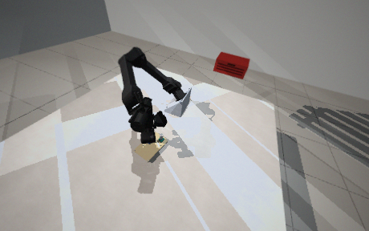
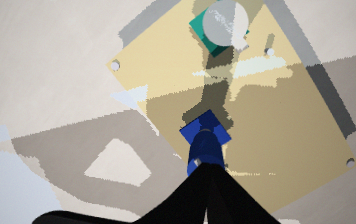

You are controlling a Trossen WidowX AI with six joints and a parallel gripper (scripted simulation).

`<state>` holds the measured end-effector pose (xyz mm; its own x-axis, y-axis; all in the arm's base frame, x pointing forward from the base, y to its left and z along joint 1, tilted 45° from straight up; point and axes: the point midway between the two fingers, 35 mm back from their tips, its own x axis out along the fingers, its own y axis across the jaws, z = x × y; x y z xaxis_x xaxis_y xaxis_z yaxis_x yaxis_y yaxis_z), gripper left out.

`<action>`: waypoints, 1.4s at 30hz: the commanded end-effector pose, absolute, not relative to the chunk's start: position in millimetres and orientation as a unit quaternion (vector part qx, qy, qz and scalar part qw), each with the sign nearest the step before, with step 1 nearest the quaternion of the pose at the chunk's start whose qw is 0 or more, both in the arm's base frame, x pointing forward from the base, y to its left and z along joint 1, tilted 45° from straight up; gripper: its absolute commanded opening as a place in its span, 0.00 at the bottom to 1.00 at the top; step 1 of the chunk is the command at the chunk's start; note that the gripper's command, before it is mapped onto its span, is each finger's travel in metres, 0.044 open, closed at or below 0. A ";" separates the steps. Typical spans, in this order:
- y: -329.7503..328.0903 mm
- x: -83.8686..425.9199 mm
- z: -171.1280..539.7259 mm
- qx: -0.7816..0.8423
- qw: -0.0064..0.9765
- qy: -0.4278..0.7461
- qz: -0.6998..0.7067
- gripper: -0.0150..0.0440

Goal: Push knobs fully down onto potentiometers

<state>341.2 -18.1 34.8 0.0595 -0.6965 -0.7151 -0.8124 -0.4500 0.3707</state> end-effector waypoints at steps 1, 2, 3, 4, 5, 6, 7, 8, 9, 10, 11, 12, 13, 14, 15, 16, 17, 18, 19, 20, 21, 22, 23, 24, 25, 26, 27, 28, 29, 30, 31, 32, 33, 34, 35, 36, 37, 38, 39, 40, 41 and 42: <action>-21.4 340.6 33.0 -0.724 0.062 0.522 0.447 0.25; -21.8 340.6 32.6 -0.724 0.062 0.522 0.447 0.25; -21.9 340.6 32.5 -0.724 0.062 0.522 0.447 0.25; -21.9 340.6 32.5 -0.724 0.062 0.522 0.447 0.25; -21.9 340.6 32.5 -0.724 0.062 0.522 0.447 0.25; -21.9 340.6 32.5 -0.724 0.062 0.522 0.447 0.25; -21.9 340.6 32.5 -0.724 0.062 0.522 0.447 0.25; -21.9 340.6 32.5 -0.724 0.062 0.522 0.447 0.25; -21.9 340.6 32.5 -0.724 0.062 0.522 0.447 0.25; -21.9 340.6 32.5 -0.724 0.062 0.522 0.447 0.25; -21.9 340.6 32.5 -0.724 0.062 0.522 0.447 0.25; -21.9 340.6 32.5 -0.724 0.062 0.522 0.447 0.25; -22.0 340.6 32.4 -0.724 0.062 0.522 0.447 0.25; -22.3 340.6 32.1 -0.724 0.062 0.522 0.447 0.25; -22.7 340.7 31.7 -0.724 0.062 0.522 0.447 0.25; -23.1 340.7 31.3 -0.724 0.062 0.522 0.447 0.25; -23.5 340.7 31.0 -0.724 0.062 0.522 0.447 0.25; -23.6 340.7 30.8 -0.724 0.062 0.522 0.447 0.25; -23.6 340.7 30.8 -0.724 0.062 0.522 0.447 0.25; -23.6 340.7 30.8 -0.724 0.062 0.522 0.447 0.25; -23.6 340.7 30.8 -0.724 0.062 0.522 0.447 0.25; -23.6 340.7 30.8 -0.724 0.062 0.522 0.447 0.25; -23.6 340.7 30.8 -0.724 0.062 0.522 0.447 0.25; -23.6 340.7 30.8 -0.724 0.062 0.522 0.447 0.25; -23.6 340.7 30.8 -0.724 0.062 0.522 0.447 0.25; -23.6 340.7 30.8 -0.724 0.062 0.522 0.447 0.25; -23.6 340.7 30.8 -0.724 0.062 0.522 0.447 0.25; -23.7 340.8 30.7 -0.724 0.062 0.522 0.447 0.25; -24.0 340.8 30.4 -0.724 0.062 0.522 0.447 0.25; -24.4 340.8 30.1 -0.724 0.062 0.522 0.447 0.25; -24.8 340.8 29.7 -0.724 0.062 0.522 0.447 0.25; -25.1 340.9 29.3 -0.724 0.062 0.522 0.447 0.25; -25.3 340.9 29.1 -0.724 0.062 0.522 0.447 0.25; -25.3 340.9 29.1 -0.724 0.062 0.522 0.447 0.25; -25.3 340.9 29.1 -0.724 0.062 0.522 0.447 0.25; -25.3 340.9 29.1 -0.724 0.062 0.522 0.447 0.25; -25.3 340.9 29.1 -0.724 0.062 0.522 0.447 0.25; -25.3 340.9 29.1 -0.724 0.062 0.522 0.447 0.25; -25.3 340.9 29.1 -0.724 0.062 0.522 0.447 0.25; -25.3 340.9 29.1 -0.724 0.062 0.522 0.447 0.25; -25.3 340.9 29.1 -0.724 0.062 0.522 0.447 0.25; -25.3 340.9 29.1 -0.724 0.062 0.522 0.447 0.25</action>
<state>340.7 -19.2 32.2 0.0655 -0.6973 -0.7138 -0.8062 -0.4585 0.3740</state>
